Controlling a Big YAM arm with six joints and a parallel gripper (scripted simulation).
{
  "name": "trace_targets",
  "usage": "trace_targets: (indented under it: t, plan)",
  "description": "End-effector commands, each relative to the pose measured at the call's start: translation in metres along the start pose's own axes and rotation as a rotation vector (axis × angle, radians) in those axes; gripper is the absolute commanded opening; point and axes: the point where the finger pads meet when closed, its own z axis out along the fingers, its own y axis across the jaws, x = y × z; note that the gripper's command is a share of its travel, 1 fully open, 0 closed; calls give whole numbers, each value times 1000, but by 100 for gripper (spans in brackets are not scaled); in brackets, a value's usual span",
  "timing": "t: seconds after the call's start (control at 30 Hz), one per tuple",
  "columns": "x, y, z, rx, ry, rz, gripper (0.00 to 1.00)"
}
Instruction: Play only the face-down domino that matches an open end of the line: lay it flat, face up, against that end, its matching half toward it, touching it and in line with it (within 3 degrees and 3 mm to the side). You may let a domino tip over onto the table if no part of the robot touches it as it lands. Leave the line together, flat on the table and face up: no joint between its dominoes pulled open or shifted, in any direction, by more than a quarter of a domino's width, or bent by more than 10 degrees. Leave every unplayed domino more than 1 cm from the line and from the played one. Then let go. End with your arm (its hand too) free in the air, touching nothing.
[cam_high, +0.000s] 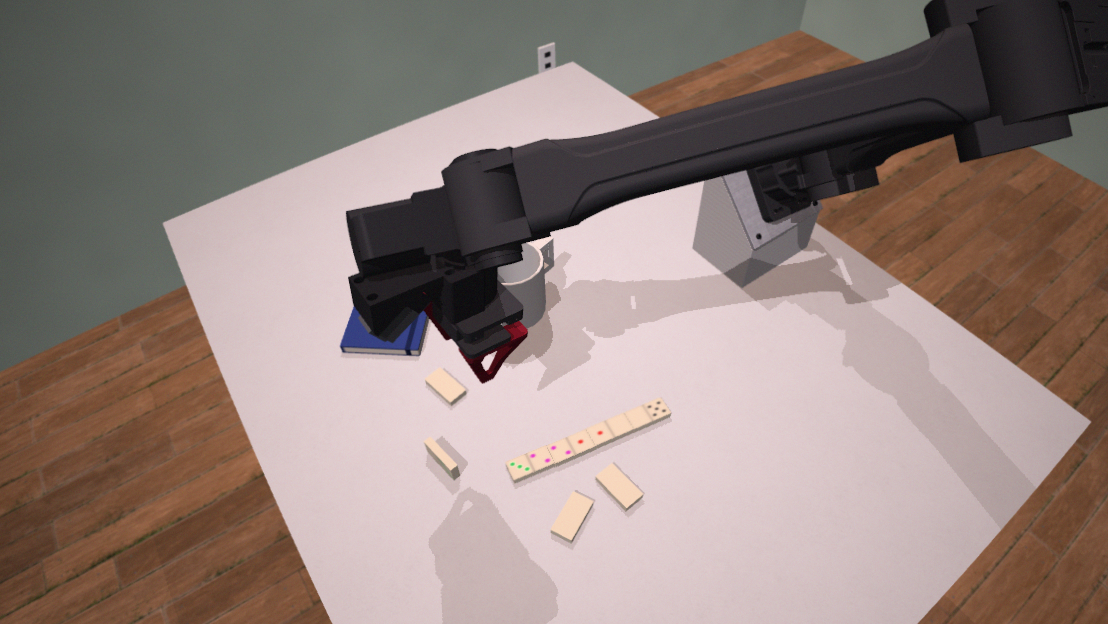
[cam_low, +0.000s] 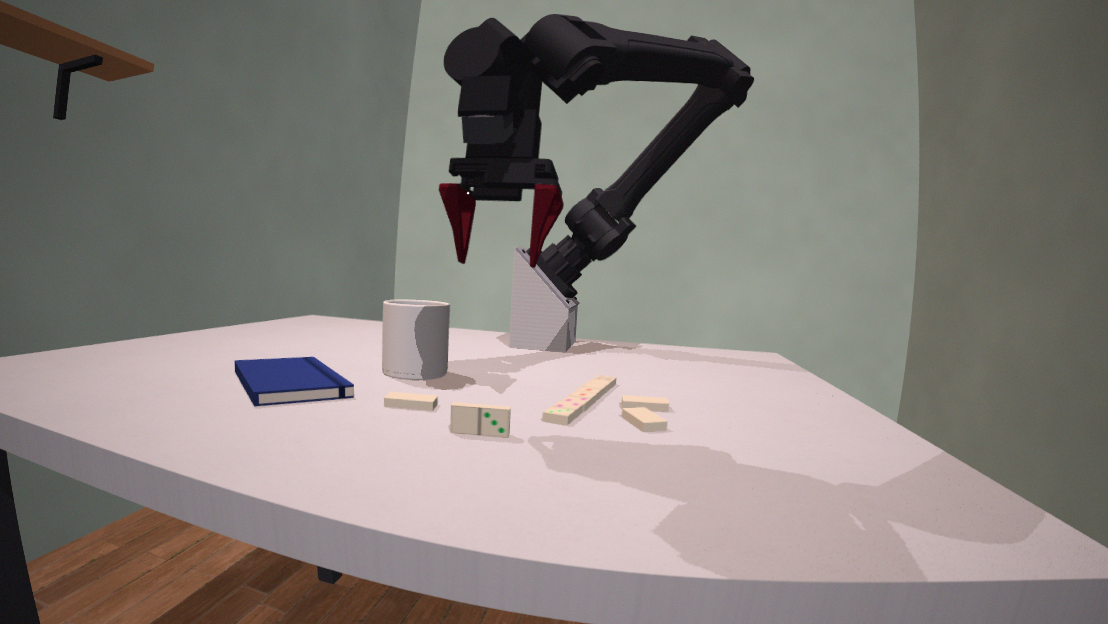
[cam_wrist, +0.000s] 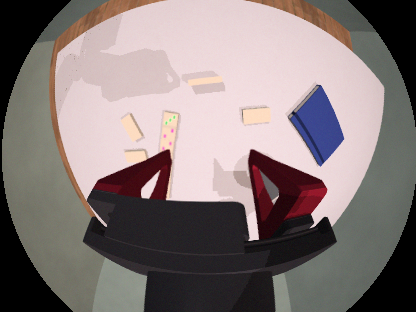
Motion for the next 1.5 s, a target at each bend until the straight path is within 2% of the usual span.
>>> trace_targets:
  t: [0.0, 0.23, 0.47, 0.5, 1.47]
  plan:
    - [-8, 0, -5, 1, 21, -26, 74]
    - [-10, 0, -6, -6, 150, -116, 74]
    - [-10, 0, -6, -6, 150, -116, 74]
    - [1, -6, -4, -6, 147, -53, 0]
    - [4, -6, -3, -9, 156, -55, 0]
